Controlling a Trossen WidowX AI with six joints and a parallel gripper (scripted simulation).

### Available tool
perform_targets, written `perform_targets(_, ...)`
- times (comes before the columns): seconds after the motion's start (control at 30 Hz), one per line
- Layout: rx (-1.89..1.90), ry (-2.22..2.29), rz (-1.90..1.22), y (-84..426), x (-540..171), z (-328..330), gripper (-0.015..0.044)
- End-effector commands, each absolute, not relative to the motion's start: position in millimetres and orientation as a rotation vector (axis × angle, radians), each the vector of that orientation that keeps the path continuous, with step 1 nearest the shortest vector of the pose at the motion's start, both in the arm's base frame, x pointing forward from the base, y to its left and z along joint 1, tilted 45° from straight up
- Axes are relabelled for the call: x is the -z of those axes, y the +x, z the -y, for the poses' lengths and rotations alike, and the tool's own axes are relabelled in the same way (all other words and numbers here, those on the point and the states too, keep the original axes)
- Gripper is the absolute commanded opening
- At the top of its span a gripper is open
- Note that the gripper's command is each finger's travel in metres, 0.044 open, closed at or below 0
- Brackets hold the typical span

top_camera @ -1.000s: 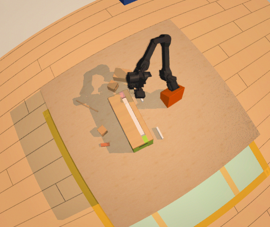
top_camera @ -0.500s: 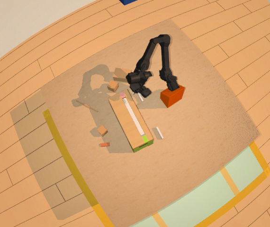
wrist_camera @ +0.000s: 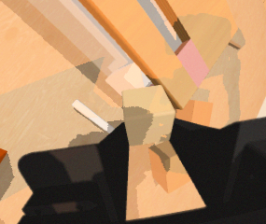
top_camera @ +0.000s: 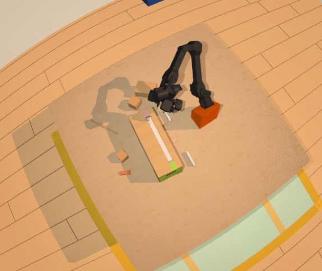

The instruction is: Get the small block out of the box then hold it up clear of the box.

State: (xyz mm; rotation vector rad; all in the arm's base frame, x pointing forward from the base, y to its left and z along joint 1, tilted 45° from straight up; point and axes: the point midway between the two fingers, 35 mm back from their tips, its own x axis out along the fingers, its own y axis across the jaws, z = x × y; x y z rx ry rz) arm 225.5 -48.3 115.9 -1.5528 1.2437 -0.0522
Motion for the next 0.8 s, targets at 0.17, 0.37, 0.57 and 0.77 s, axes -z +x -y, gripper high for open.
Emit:
perform_targets(0.17,-0.178,-1.909,-1.303,226,-123,42,0.0)
perform_targets(0.37,-0.335,-2.124,-1.328,226,-126,39,0.0)
perform_targets(0.57,-0.502,-2.335,-1.344,225,-129,36,0.0)
perform_targets(0.77,-0.681,-2.541,-1.348,225,-133,32,0.0)
